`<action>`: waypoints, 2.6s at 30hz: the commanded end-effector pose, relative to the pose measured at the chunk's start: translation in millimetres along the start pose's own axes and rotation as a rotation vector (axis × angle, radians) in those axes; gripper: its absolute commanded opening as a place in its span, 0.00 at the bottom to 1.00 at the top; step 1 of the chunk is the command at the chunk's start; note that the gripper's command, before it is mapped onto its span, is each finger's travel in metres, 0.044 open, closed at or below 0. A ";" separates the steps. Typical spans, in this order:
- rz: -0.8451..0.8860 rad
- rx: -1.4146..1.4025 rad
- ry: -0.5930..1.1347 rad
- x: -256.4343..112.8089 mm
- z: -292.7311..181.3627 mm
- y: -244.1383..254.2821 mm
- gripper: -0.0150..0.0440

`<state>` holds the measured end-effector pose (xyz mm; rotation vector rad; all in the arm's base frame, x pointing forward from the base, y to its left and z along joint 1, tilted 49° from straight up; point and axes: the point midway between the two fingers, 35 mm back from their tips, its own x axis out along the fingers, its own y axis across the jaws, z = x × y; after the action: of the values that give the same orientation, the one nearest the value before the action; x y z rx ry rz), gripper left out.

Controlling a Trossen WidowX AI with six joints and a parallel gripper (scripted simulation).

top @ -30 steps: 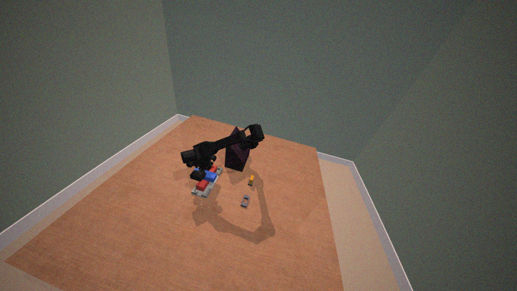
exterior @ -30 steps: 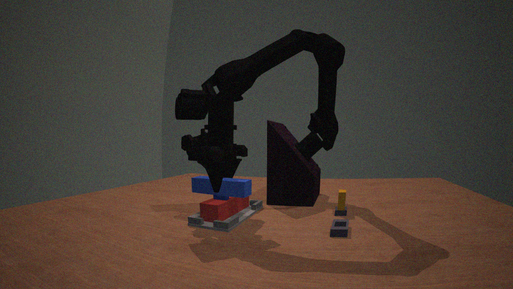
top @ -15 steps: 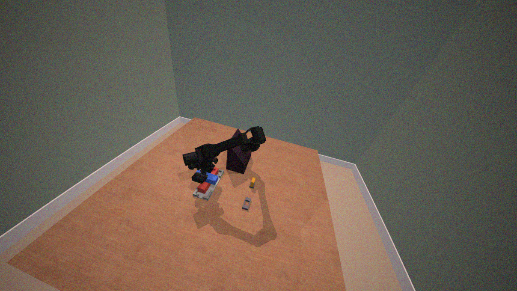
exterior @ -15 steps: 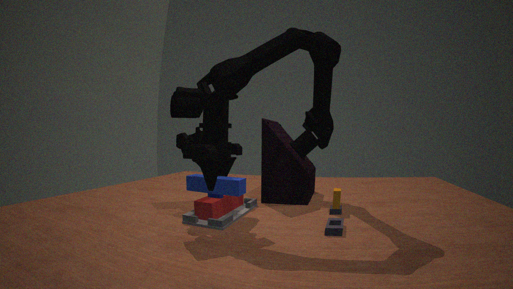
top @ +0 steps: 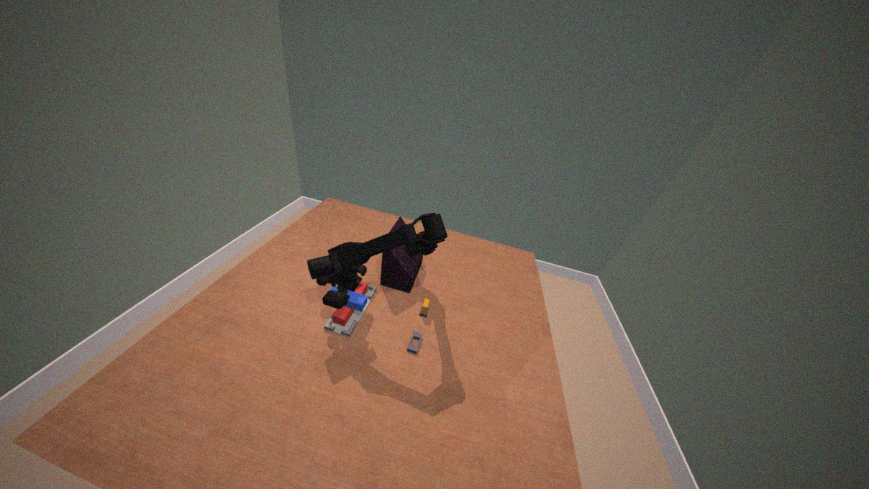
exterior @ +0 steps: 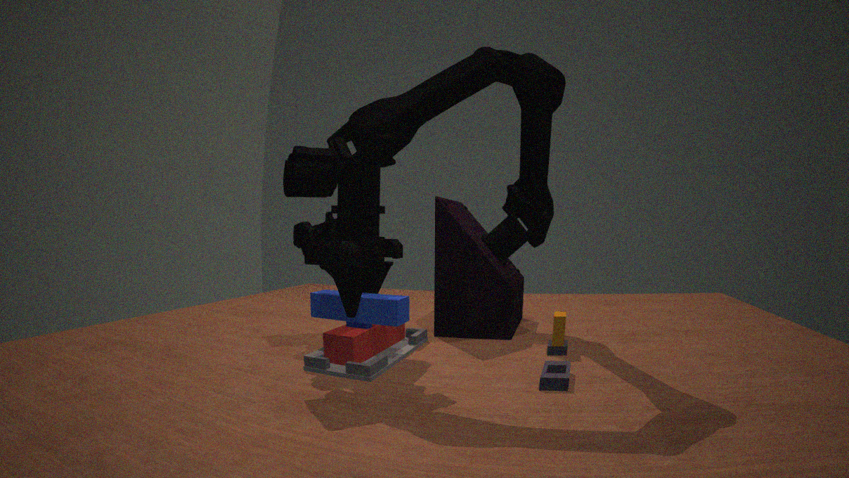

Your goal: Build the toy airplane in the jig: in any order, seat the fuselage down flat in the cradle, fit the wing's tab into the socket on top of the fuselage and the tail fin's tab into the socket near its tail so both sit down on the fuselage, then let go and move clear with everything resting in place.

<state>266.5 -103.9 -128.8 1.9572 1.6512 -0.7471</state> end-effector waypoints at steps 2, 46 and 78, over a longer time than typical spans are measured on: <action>-0.001 0.000 -0.002 -0.4 0.3 0.0 0.52; -0.003 -0.839 -0.001 -86.0 2.9 2.8 1.00; -0.003 -1.584 0.000 -84.9 0.7 4.2 1.00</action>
<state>259.2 -167.6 -74.0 0.7675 1.3957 0.5226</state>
